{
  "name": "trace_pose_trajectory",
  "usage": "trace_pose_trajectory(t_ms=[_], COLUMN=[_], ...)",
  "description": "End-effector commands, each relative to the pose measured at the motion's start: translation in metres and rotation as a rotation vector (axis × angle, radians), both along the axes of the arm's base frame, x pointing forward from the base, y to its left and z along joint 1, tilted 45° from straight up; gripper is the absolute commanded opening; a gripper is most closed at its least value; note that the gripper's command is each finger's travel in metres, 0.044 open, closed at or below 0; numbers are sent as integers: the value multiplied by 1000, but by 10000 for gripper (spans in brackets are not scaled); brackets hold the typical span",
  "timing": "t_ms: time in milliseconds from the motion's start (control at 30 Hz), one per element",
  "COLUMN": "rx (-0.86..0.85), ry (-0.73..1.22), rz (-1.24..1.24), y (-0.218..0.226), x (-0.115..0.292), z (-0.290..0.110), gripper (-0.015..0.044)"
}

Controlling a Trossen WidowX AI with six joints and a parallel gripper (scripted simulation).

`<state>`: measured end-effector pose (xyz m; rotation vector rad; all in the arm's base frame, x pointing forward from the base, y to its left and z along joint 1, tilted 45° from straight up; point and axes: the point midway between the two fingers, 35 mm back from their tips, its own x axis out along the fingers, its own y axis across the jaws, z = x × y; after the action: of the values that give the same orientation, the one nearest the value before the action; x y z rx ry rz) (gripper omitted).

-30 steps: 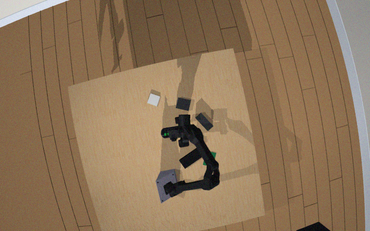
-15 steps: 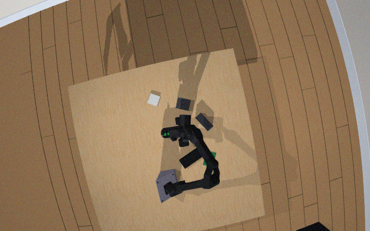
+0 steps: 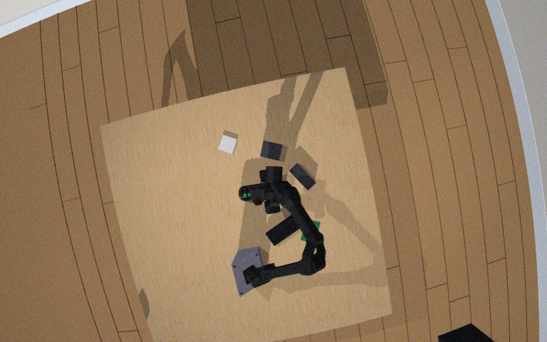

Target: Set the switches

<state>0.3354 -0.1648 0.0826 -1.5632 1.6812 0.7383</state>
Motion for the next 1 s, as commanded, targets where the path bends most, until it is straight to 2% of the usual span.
trace_pose_trajectory(t_ms=[0,967], rx=[4,-28], ry=[3,6], rz=[5,3], y=[1,20], x=[0,2], z=[-1,6], gripper=[326,336])
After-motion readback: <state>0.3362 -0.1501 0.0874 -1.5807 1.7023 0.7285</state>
